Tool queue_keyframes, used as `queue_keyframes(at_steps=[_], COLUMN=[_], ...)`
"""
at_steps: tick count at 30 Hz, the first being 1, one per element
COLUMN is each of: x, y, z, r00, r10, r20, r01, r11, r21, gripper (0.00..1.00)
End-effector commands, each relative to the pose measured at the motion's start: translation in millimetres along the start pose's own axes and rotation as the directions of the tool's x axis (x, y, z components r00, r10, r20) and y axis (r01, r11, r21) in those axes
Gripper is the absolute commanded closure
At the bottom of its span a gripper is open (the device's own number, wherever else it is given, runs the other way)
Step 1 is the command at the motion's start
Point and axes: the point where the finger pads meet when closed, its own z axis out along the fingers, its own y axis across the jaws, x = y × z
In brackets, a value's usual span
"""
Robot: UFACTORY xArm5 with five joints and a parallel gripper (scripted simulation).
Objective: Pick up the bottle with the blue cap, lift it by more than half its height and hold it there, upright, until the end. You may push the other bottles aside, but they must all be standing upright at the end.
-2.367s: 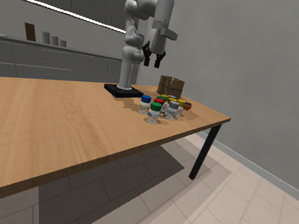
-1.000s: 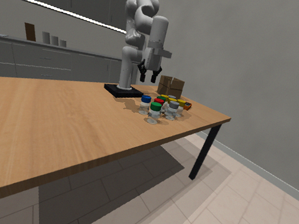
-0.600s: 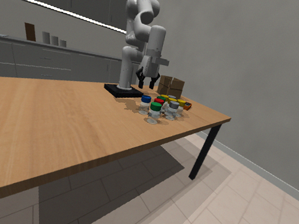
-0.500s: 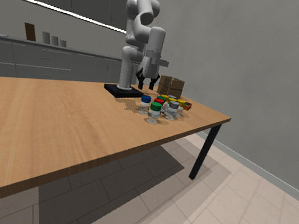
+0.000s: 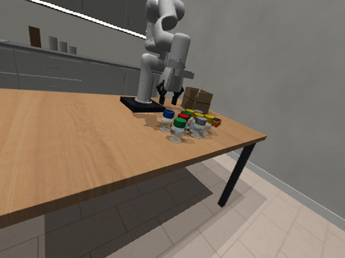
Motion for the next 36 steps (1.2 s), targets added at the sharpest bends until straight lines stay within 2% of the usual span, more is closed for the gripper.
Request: queue_keyframes(at_steps=[1, 6, 21, 36], x=[1, 1, 2, 2], y=[0, 0, 0, 0], z=[6.4, 16.0, 62.3, 84.8], r00=[1.000, 1.000, 1.000, 1.000], r10=[0.000, 0.000, 0.000, 0.000], r20=[-0.004, -0.004, -0.005, -0.005], r01=[0.000, 0.000, 0.000, 0.000], r11=[1.000, 1.000, 1.000, 1.000], r21=[0.000, 0.001, 0.004, 0.006], gripper=[0.21, 0.21, 0.21, 0.21])
